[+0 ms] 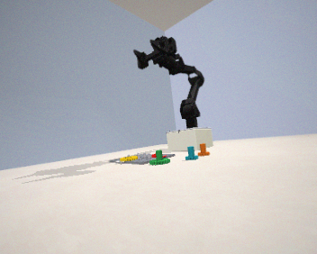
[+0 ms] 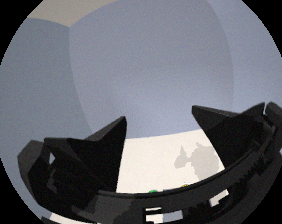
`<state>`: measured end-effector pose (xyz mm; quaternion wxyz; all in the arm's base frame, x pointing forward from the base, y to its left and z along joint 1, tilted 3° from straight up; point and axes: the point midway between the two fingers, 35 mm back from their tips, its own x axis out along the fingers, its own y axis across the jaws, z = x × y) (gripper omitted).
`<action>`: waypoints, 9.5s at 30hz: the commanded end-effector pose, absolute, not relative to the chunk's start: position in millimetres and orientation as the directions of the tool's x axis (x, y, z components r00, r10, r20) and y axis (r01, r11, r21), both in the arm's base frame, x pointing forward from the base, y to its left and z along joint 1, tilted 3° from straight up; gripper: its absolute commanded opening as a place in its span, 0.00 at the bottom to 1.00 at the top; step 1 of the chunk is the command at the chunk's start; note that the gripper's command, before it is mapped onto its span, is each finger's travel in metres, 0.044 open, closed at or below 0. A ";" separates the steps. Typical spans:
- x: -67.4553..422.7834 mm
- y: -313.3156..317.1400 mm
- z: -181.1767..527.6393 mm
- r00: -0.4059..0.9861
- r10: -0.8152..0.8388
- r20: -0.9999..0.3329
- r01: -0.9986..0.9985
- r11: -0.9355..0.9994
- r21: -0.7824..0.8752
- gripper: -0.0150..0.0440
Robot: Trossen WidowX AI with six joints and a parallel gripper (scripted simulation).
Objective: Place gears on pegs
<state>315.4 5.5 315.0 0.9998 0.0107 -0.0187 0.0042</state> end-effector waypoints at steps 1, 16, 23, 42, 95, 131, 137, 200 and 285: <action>317.1 6.4 313.2 1.000 0.011 0.027 -0.011 1.000 0.024 0.98; 366.3 96.9 114.0 0.576 0.147 -0.804 -0.039 0.987 0.153 1.00; 336.2 135.5 30.5 0.181 0.073 -0.981 0.001 0.997 0.074 1.00; 314.8 137.3 -19.8 -0.017 -0.006 -1.000 0.016 1.000 -0.006 1.00; 316.5 138.2 -39.4 -0.017 -0.006 -1.000 0.016 1.000 -0.006 0.25; 328.5 147.3 64.0 -0.015 -0.005 -1.000 0.016 1.000 -0.005 0.25; 327.0 147.3 82.1 -0.015 -0.005 -1.000 0.016 1.000 -0.005 0.25; 346.8 4.4 26.0 -0.013 -0.018 -1.000 0.016 1.000 -0.018 0.25; 341.8 -20.9 -29.5 -0.014 -0.021 -1.000 0.031 0.999 -0.021 0.25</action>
